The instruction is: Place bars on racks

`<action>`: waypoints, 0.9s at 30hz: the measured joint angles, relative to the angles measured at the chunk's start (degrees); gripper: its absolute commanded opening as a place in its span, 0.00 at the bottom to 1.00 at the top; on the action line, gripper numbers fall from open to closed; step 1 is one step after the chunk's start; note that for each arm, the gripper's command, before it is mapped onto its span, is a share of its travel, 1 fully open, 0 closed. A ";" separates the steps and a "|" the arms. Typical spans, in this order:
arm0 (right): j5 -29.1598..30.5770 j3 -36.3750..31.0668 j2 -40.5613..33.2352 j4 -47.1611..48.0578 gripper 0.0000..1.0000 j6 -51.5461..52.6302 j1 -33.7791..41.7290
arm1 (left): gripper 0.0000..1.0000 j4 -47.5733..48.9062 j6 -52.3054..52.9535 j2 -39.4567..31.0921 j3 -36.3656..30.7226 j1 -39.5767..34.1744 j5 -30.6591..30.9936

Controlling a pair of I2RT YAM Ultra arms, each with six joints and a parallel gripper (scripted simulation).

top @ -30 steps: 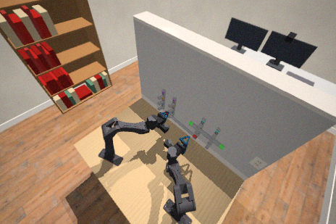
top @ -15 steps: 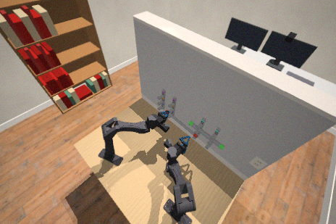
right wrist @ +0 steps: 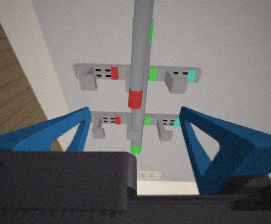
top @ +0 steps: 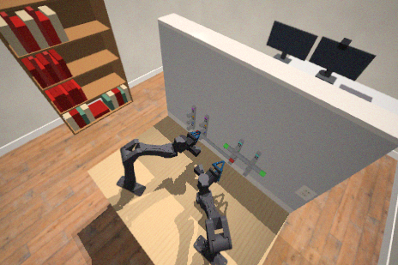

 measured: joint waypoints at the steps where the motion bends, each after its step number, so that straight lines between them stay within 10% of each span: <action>1: 0.02 0.00 0.00 0.02 1.00 0.00 0.00 | 0.00 0.00 0.00 0.00 0.00 0.00 0.00; 27: 0.04 0.00 0.00 0.68 1.00 0.00 0.02 | 0.00 0.85 0.00 0.00 0.00 0.31 0.15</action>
